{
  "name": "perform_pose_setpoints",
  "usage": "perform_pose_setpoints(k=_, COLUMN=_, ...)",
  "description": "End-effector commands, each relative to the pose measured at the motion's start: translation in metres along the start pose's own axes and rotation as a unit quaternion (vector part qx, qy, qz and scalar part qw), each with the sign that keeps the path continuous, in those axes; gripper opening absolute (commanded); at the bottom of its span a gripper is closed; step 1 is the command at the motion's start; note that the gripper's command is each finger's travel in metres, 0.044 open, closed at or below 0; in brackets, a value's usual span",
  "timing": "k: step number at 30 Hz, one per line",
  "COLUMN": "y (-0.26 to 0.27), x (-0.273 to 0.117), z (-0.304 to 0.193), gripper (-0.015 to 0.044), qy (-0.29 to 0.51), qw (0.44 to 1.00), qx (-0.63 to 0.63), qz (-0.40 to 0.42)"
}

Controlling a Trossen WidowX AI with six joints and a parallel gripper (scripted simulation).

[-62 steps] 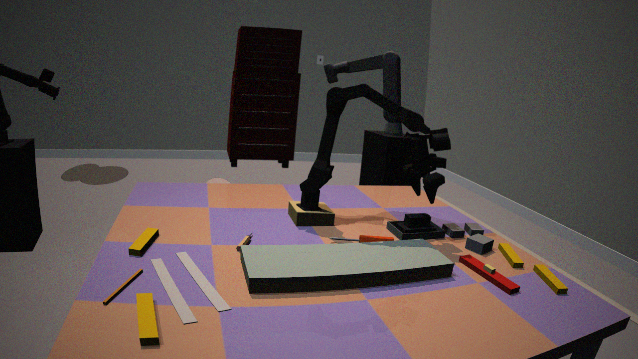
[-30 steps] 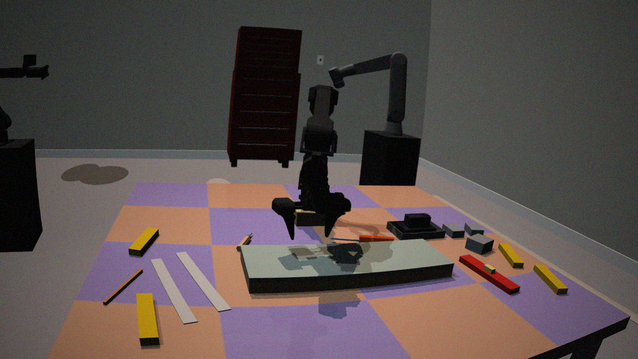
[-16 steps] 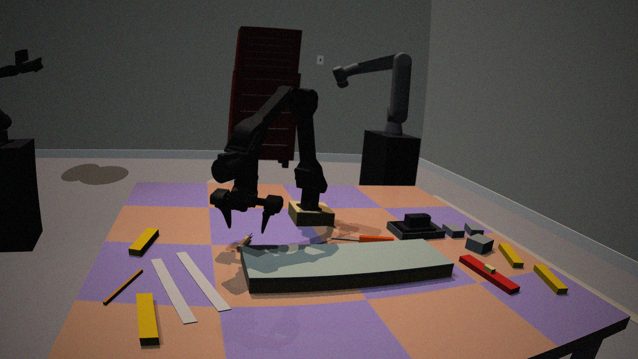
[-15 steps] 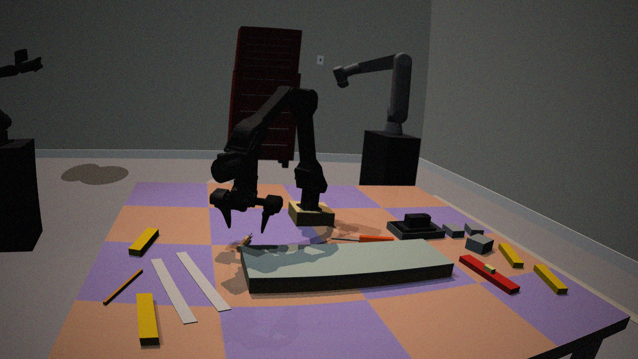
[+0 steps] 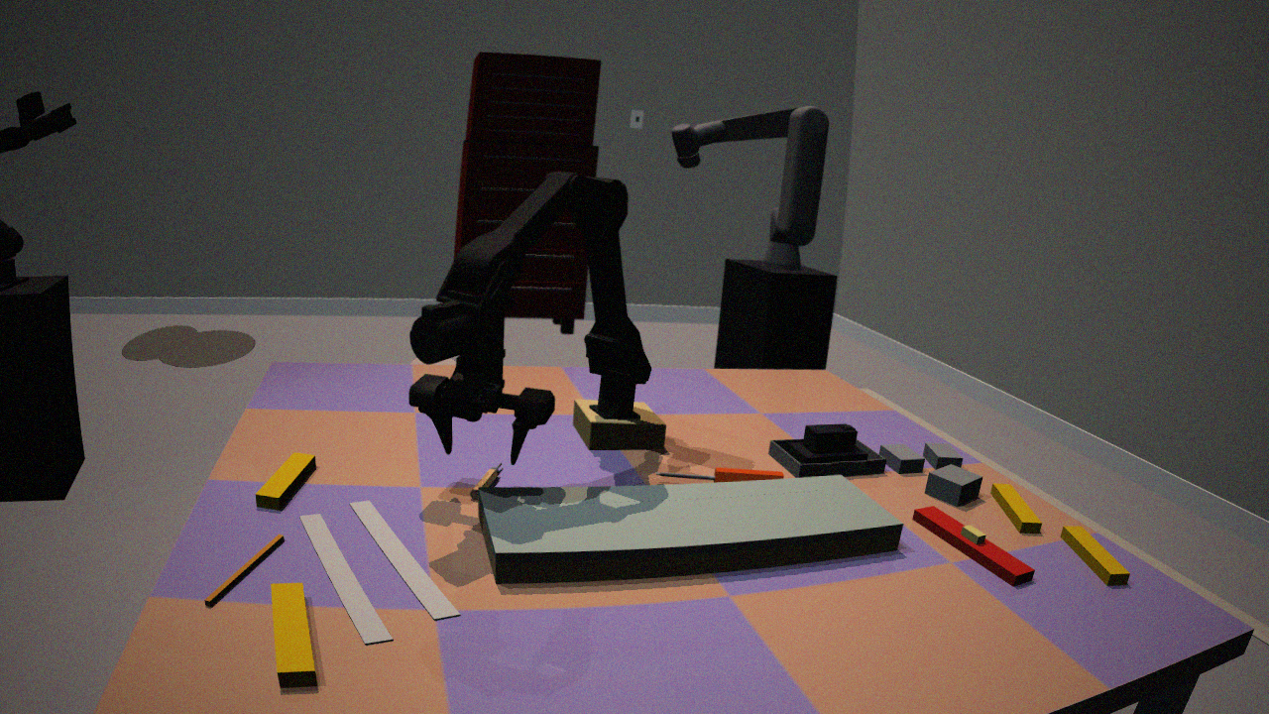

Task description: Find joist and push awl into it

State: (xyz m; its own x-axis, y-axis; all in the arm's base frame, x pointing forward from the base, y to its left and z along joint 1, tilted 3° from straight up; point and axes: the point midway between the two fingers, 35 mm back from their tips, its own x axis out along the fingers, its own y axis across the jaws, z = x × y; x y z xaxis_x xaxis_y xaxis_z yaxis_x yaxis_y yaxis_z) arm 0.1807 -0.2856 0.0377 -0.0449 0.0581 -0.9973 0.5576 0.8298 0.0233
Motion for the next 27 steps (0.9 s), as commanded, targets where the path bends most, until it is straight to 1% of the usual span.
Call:
perform_pose_setpoints(k=1, y=-0.002, x=0.002, z=0.001, gripper=0.0440, qy=0.002, qw=1.000, qx=-0.001, qz=-0.001)
perform_pose_setpoints(k=27, y=-0.002, x=0.043, z=0.004, gripper=0.0440, qy=0.002, qw=1.000, qx=-0.001, qz=-0.001)
